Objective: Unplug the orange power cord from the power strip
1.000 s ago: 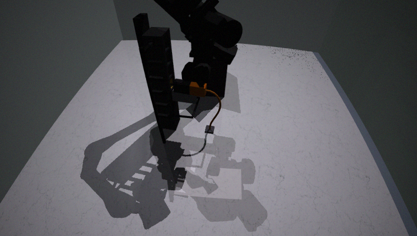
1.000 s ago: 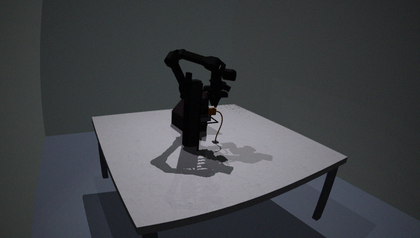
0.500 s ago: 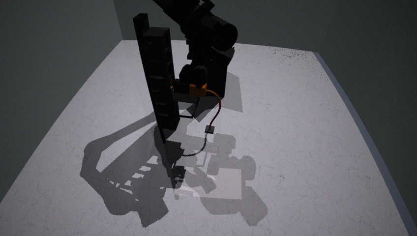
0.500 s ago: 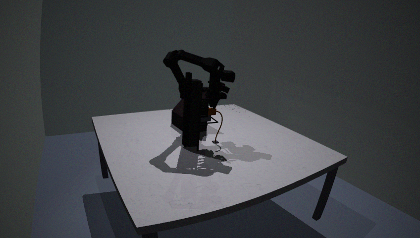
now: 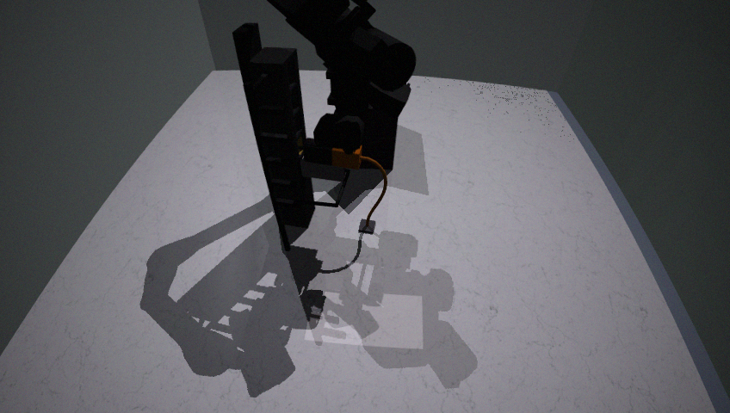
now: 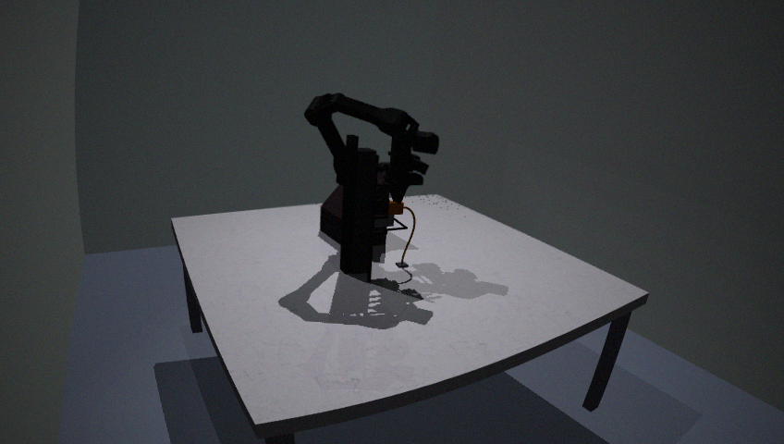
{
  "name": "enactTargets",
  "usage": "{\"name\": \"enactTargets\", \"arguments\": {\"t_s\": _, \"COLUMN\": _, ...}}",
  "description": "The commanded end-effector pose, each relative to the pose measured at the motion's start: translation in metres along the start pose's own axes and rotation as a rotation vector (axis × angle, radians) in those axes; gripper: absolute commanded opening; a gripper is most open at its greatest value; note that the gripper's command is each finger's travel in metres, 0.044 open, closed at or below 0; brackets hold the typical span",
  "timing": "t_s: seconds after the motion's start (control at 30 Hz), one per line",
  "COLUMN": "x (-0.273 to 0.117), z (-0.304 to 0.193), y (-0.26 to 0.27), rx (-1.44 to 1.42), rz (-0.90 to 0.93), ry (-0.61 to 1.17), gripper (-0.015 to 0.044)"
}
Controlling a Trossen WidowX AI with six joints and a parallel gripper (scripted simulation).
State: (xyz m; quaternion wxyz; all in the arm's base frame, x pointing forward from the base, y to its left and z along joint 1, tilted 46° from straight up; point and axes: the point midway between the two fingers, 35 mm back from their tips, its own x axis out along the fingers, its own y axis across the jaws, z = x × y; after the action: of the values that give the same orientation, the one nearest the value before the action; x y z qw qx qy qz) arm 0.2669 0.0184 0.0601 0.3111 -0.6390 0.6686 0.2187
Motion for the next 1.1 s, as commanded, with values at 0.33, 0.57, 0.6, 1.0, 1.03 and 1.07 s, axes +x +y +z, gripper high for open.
{"name": "enactTargets", "arguments": {"t_s": 0.33, "x": -0.001, "z": 0.016, "y": -0.001, "rx": 0.001, "rz": 0.000, "ry": -0.002, "gripper": 0.0000}}
{"name": "enactTargets", "arguments": {"t_s": 0.57, "x": -0.001, "z": 0.009, "y": -0.001, "rx": 0.001, "rz": -0.005, "ry": -0.001, "gripper": 0.0184}}
{"name": "enactTargets", "arguments": {"t_s": 0.6, "x": -0.001, "z": 0.009, "y": -0.001, "rx": 0.001, "rz": -0.005, "ry": -0.001, "gripper": 0.0210}}
{"name": "enactTargets", "arguments": {"t_s": 1.0, "x": -0.012, "z": 0.060, "y": -0.002, "rx": 0.001, "rz": -0.005, "ry": -0.005, "gripper": 0.0440}}
{"name": "enactTargets", "arguments": {"t_s": 1.03, "x": -0.013, "z": 0.067, "y": -0.001, "rx": 0.002, "rz": -0.005, "ry": -0.005, "gripper": 0.0440}}
{"name": "enactTargets", "arguments": {"t_s": 1.07, "x": -0.014, "z": 0.070, "y": -0.001, "rx": 0.002, "rz": -0.005, "ry": -0.005, "gripper": 0.0440}}
